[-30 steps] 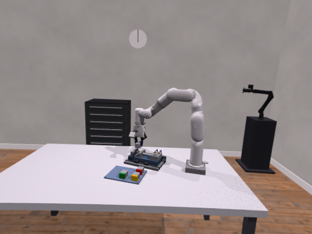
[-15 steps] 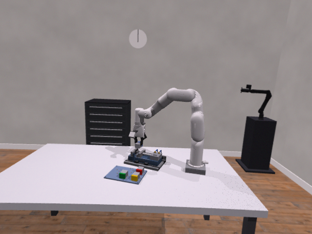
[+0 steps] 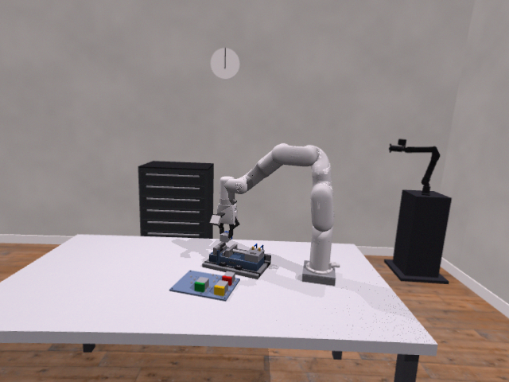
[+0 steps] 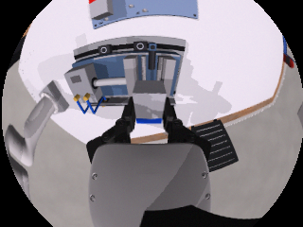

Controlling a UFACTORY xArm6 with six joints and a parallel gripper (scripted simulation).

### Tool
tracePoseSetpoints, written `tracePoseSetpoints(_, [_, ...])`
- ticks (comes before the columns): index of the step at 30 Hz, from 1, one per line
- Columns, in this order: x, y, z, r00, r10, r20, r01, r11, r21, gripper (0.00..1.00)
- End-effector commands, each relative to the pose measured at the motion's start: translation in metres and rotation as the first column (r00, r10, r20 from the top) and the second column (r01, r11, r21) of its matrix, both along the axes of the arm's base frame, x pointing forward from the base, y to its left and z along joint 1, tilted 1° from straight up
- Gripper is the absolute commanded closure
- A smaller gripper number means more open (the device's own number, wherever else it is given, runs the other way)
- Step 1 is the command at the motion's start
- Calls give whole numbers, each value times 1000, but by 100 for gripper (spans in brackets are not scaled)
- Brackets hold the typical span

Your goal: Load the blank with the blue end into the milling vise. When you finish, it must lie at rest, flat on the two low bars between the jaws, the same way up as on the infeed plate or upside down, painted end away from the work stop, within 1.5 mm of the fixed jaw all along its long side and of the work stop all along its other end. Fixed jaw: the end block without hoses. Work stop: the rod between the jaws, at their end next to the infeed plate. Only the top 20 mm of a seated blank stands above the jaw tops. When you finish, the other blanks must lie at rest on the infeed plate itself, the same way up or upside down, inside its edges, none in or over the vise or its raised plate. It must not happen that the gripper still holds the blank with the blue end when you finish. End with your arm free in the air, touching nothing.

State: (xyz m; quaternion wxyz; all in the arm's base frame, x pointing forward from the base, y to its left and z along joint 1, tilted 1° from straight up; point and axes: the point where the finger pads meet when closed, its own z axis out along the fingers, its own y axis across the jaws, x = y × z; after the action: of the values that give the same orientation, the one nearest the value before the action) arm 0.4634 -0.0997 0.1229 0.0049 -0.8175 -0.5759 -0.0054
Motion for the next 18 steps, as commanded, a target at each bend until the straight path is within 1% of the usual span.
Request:
tracePoseSetpoints(1, [1,0,-7,1000,0,4,0,1000,-1,100])
tracePoseSetpoints(8, [2,1,-28,1000,0,4,0,1000,-1,100])
tracePoseSetpoints(18, [2,2,-27,1000,0,3,0,1000,-1,100])
